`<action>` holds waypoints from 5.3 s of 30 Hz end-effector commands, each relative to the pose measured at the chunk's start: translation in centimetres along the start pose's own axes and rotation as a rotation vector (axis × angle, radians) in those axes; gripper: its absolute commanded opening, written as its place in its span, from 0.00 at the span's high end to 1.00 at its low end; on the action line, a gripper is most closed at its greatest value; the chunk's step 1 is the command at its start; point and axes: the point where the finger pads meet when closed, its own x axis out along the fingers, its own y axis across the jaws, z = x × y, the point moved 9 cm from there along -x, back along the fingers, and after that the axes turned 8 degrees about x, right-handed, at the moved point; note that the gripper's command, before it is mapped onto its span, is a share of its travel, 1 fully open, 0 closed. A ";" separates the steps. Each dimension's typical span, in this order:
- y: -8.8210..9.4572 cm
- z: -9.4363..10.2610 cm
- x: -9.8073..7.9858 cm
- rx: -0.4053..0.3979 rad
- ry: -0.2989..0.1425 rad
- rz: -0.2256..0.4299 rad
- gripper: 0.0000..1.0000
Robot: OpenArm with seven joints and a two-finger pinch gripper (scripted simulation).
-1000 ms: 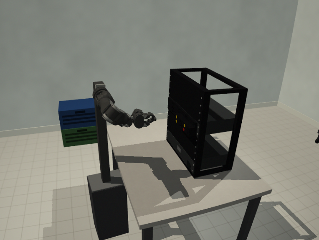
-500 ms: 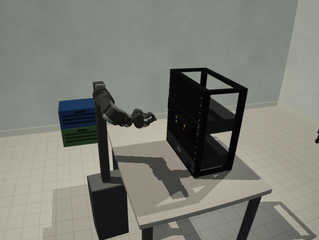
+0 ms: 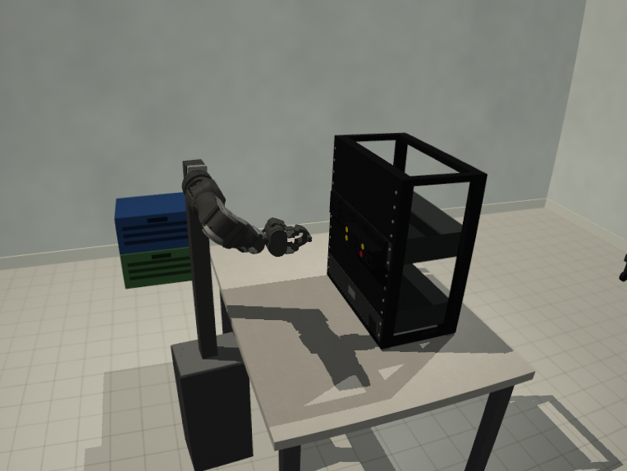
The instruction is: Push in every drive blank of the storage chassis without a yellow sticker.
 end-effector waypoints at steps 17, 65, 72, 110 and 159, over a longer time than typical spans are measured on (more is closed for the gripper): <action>-3.6 4.0 4.5 0.010 0.012 -0.002 1.00; -6.8 7.4 12.4 0.012 0.012 -0.004 1.00; -6.8 7.4 14.4 0.013 0.013 -0.005 1.00; -6.7 7.2 14.9 0.013 0.016 -0.003 1.00; -6.8 7.0 17.8 0.013 0.013 -0.006 1.00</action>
